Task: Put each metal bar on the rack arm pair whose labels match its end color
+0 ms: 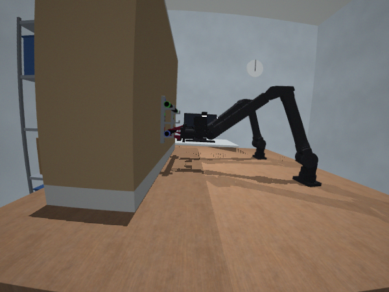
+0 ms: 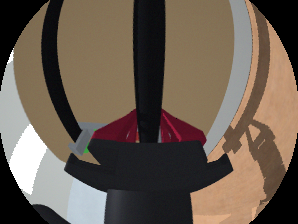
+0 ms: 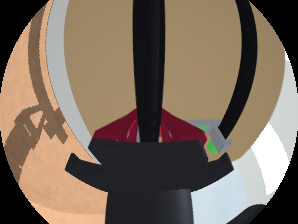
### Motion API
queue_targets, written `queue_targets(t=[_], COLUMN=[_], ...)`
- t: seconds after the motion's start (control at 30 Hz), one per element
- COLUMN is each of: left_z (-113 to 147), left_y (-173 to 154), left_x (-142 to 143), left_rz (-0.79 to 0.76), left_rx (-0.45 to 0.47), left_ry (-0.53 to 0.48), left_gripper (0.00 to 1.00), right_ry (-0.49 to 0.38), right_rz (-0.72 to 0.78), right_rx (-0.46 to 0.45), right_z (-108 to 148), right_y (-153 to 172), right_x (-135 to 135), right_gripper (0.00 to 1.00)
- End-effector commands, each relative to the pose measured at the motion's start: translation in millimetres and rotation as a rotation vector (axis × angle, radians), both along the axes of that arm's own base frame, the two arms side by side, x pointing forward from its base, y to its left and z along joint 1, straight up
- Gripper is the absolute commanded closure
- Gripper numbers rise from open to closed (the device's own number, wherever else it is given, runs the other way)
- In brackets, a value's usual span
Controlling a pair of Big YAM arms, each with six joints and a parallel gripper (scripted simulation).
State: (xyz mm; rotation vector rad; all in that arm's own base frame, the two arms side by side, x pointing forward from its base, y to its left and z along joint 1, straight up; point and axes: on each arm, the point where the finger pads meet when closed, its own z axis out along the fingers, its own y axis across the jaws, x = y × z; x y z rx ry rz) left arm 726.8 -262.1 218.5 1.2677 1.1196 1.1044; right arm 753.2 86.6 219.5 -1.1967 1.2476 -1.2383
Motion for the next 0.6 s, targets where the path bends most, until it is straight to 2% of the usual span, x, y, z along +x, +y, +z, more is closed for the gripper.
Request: queue_targets(t=[0.0, 0.57], left_z=[15.7, 16.3], left_y=[4.6, 4.7], left_x=[3.3, 2.3], left_rz=[0.011, 0.011], left_rx=[-0.025, -0.025], left_ry=[-0.044, -0.044], left_gripper=[1.0, 1.0], right_ry=[-0.054, -0.054], right_rz=[-0.014, -0.014], right_rx=[0.029, 0.029], right_z=[18.4, 16.9], right_y=[-7.5, -7.4], right_x=[1.5, -0.5], right_gripper=[1.0, 1.0])
